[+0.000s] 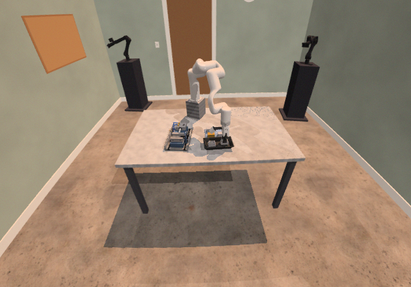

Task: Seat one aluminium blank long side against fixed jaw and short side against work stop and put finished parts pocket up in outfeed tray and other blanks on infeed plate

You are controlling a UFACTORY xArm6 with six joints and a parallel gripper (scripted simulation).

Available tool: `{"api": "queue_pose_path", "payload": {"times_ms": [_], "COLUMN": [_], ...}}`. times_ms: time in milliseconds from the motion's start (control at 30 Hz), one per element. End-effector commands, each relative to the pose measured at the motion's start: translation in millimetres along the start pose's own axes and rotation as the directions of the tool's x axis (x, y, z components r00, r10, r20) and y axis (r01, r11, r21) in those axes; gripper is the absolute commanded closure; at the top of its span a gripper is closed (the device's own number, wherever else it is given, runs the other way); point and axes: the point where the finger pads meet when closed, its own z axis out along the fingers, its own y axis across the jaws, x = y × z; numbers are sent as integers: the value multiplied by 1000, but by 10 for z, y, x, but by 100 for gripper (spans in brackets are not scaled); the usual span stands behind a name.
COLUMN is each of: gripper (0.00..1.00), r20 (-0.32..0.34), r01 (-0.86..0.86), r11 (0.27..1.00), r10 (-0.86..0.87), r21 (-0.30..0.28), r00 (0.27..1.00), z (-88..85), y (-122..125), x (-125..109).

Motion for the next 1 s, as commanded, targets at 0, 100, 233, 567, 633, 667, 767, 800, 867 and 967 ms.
{"api": "queue_pose_path", "payload": {"times_ms": [0, 100, 233, 567, 633, 667, 767, 800, 867, 967], "gripper": [100, 100, 100, 100, 100, 100, 100, 100, 100, 100], "r20": [2, 2, 2, 2, 2, 2, 2, 2, 2, 2], "r01": [0, 0, 0, 0, 0, 0, 0, 0, 0, 0], "r11": [1000, 1000, 1000, 1000, 1000, 1000, 1000, 1000, 1000, 1000], "r10": [0, 0, 0, 0, 0, 0, 0, 0, 0, 0], "r21": [5, 5, 5, 5, 5, 5, 5, 5, 5, 5], "r00": [1000, 1000, 1000, 1000, 1000, 1000, 1000, 1000, 1000, 1000], "z": [-6, -1, 20, 70, 74, 74, 83, 85, 89, 92], "y": [-20, -20, -20, -21, -21, -21, -21, -21, -21, -21], "x": [-8, -8, -8, -9, -9, -9, -9, -9, -9, -9]}}
